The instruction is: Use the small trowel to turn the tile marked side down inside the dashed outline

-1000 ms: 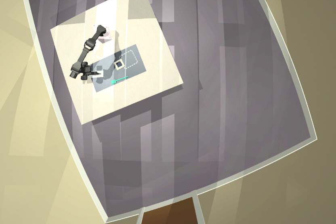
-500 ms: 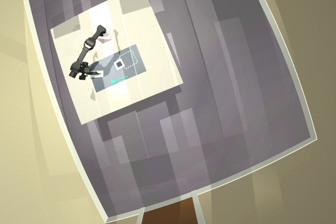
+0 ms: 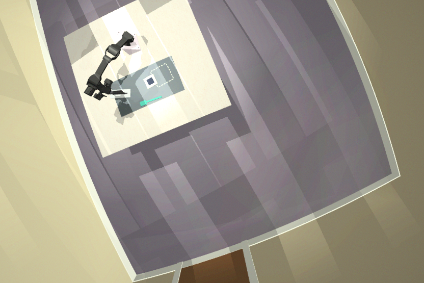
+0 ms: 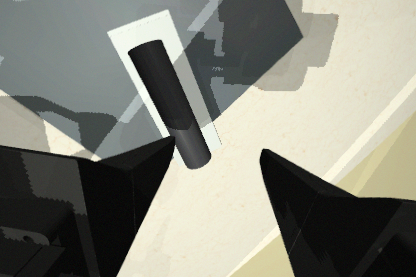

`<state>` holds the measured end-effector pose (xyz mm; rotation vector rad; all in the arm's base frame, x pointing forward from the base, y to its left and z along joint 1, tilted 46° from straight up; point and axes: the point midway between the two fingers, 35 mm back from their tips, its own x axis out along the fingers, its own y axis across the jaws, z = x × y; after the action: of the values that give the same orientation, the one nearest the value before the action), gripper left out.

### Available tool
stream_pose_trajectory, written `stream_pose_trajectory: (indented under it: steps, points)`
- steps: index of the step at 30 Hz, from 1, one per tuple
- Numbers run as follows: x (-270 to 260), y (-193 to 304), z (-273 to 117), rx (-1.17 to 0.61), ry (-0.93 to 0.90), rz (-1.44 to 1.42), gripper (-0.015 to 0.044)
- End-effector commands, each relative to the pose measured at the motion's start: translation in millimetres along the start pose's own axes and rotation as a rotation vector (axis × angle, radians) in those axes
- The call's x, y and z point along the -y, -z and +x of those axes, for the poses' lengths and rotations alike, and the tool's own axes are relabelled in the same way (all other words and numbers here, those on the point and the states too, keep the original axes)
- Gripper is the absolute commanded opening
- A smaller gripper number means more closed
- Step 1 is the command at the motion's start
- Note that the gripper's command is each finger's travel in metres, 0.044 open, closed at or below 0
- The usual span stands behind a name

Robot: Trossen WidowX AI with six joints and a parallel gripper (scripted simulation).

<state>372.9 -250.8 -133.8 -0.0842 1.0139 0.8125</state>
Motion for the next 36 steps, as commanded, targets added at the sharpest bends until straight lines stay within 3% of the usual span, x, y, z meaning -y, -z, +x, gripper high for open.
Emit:
stream_pose_trajectory:
  steps: [1,36]
  points:
    - [1.5,0.8,2.3,0.014,0.032,0.128,0.0300]
    - [-3.4,10.7,23.3,0.267,0.175,1.214,0.0300]
